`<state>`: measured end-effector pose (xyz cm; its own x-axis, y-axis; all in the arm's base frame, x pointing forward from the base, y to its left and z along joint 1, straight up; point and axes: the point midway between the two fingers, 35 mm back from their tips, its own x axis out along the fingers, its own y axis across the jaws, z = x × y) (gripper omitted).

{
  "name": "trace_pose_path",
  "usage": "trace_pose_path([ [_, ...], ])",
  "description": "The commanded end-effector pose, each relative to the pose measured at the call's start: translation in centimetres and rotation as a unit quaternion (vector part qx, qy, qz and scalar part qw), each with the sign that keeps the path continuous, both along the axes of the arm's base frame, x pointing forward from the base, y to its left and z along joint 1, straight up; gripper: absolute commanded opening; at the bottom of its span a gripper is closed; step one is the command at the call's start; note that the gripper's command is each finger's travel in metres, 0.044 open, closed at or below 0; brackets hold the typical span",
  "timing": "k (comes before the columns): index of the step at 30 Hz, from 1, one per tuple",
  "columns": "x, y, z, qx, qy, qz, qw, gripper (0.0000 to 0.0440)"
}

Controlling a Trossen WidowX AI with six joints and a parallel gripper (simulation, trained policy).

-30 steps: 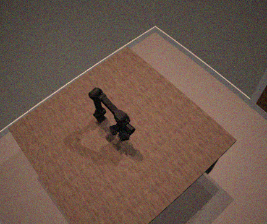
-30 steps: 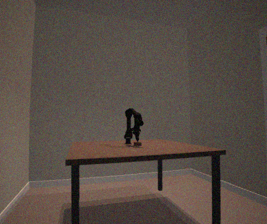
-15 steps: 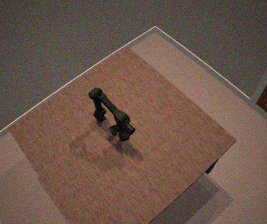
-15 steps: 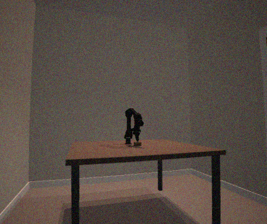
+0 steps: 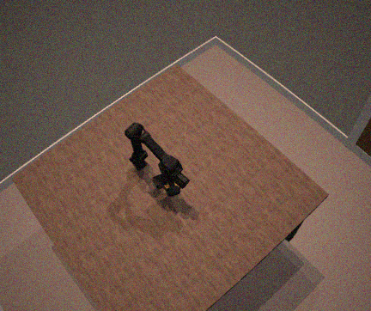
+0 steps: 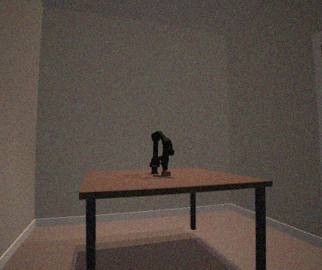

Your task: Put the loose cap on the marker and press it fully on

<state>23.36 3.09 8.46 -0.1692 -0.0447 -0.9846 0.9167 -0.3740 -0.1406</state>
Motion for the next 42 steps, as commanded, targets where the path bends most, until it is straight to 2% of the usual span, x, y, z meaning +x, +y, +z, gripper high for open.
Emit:
trace_pose_path([
  [1, 0.6, -0.1, 0.9, -0.008, -0.018, 0.014, 1.0, 0.044],
  [16, 1.2, -0.1, 6.8, -0.013, -0.054, 0.046, 0.997, 0.044],
  [20, 1.1, -0.1, 7.9, -0.011, -0.056, 0.062, 0.996, 0.0421],
  [22, 1.1, -0.1, 8.2, -0.01, -0.056, 0.071, 0.996, 0.0385],
  [29, 1.1, 0.1, 8.4, -0.004, -0.045, 0.113, 0.993, 0.0208],
  [37, 0.8, 0.3, 7.2, 0.007, -0.014, 0.144, 0.99, 0.0005],
  [42, 0.5, 0.4, 6.0, 0.016, 0.003, 0.156, 0.988, 0.0],
])
